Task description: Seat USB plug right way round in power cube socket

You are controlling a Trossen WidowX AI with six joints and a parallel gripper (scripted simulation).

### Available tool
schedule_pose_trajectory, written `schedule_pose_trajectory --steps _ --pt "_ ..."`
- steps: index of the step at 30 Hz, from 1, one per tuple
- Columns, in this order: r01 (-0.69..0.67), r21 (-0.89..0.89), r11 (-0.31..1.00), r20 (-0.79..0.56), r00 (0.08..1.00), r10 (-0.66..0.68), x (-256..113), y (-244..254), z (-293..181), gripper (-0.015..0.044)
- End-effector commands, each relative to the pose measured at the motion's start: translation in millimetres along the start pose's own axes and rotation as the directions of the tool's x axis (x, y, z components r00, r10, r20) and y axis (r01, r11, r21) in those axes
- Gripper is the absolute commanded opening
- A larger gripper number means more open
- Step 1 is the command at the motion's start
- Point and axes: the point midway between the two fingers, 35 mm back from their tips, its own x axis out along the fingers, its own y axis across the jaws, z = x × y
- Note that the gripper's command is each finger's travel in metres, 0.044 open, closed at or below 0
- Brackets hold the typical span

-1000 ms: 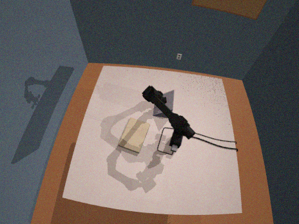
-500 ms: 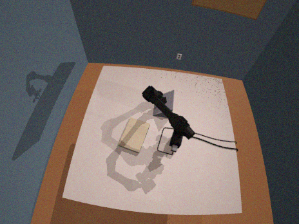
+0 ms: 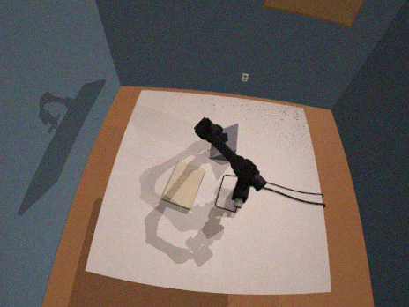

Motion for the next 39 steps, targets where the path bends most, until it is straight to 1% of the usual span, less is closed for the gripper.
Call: schedule_pose_trajectory --steps 1,39 --pt "-0.001 -0.004 1.000 -0.002 1.000 0.001 1.4 0.3 -0.6 0.0000" --pt "-0.001 -0.004 1.000 -0.002 1.000 0.001 5.9 0.3 -1.0 0.0000"
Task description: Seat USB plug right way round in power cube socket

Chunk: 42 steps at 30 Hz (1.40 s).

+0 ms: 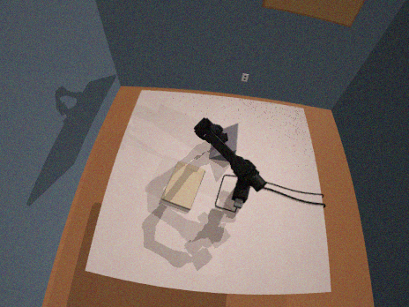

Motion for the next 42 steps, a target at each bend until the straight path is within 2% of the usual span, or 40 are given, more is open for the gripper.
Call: schedule_pose_trajectory --steps 1,42 --pt "0.002 -0.004 1.000 -0.003 1.000 -0.002 1.4 0.0 -0.8 0.0000" --pt "0.002 -0.004 1.000 -0.003 1.000 -0.002 6.3 0.0 -1.1 0.0000"
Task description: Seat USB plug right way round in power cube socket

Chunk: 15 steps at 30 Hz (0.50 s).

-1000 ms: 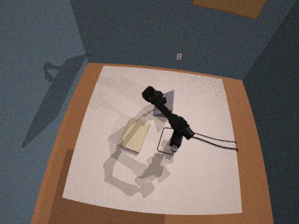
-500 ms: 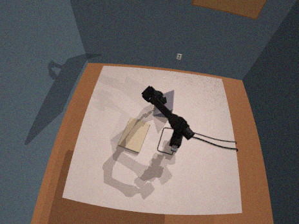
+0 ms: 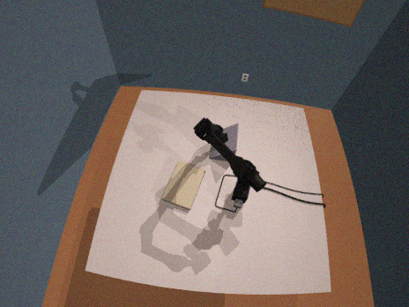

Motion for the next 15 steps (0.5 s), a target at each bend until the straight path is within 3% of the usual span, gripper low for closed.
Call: schedule_pose_trajectory --steps 1,15 --pt "-0.002 -0.003 1.000 -0.005 1.000 0.002 2.5 0.1 -1.6 0.0000" --pt "-0.002 -0.003 1.000 -0.005 1.000 0.002 4.2 0.1 -1.7 0.0000"
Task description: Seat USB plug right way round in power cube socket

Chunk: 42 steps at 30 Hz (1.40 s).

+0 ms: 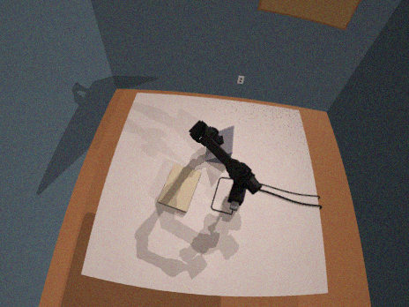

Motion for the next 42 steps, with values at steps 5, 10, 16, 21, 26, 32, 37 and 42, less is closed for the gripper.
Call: schedule_pose_trajectory --steps 5,10,16,21,26,32,37,42 --pt "-0.001 -0.002 1.000 -0.006 1.000 0.001 3.2 -0.1 -1.8 0.0000" --pt "-0.001 -0.002 1.000 -0.006 1.000 0.001 3.2 -0.1 -1.8 0.0000" --pt "-0.001 -0.002 1.000 -0.006 1.000 0.001 3.2 -0.1 -1.8 0.0000" --pt "-0.001 -0.002 1.000 -0.006 1.000 0.001 3.2 -0.1 -1.8 0.0000" --pt "-0.001 -0.002 1.000 -0.006 1.000 0.001 3.2 -0.1 -1.8 0.0000" --pt "-0.001 -0.002 1.000 -0.006 1.000 0.001 3.2 -0.1 -1.8 0.0000" --pt "0.001 -0.001 1.000 0.001 1.000 -0.001 0.6 0.1 0.3 0.0079" --pt "0.001 -0.001 1.000 0.001 1.000 -0.001 0.6 0.1 0.3 0.0095"
